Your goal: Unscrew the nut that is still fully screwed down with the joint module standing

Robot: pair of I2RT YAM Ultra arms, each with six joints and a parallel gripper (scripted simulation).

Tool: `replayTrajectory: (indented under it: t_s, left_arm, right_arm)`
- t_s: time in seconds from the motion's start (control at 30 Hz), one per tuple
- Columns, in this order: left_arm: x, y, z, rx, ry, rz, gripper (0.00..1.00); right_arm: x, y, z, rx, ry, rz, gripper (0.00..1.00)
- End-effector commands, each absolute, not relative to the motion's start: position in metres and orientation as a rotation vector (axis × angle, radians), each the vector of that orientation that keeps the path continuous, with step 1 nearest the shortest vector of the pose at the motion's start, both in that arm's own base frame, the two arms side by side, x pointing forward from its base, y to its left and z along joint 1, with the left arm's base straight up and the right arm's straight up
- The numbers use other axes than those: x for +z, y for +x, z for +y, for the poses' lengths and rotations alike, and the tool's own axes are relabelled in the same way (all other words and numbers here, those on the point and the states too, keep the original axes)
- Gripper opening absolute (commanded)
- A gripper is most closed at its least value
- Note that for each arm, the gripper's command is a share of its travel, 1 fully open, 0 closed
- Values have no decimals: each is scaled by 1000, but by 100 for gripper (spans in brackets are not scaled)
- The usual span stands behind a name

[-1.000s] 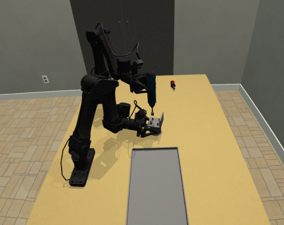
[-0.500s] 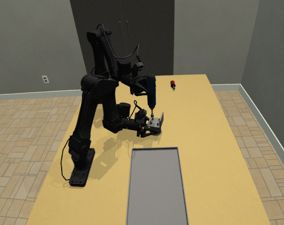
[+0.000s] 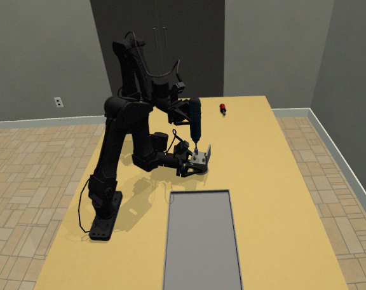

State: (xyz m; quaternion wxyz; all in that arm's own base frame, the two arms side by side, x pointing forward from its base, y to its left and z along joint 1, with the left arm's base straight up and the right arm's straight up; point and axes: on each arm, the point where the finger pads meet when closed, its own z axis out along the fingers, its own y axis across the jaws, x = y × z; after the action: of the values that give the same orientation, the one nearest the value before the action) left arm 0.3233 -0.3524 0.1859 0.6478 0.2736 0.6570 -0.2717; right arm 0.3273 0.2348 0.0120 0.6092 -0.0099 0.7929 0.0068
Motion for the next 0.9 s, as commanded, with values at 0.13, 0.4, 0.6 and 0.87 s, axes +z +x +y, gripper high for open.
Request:
replayTrajectory:
  t_s: [0.13, 0.4, 0.6, 0.87]
  left_arm:
    - [238, 325, -352, -666, 544, 1347, 42]
    - [236, 325, -352, -666, 545, 1349, 42]
    - [236, 325, -352, -666, 545, 1349, 42]
    - [232, 327, -353, -663, 549, 1360, 42]
  right_arm:
    - [9, 330, 237, 17, -27, 1842, 59]
    - [9, 330, 237, 17, -27, 1842, 59]
    - [9, 330, 237, 17, -27, 1842, 59]
    - [9, 330, 237, 17, -27, 1842, 59]
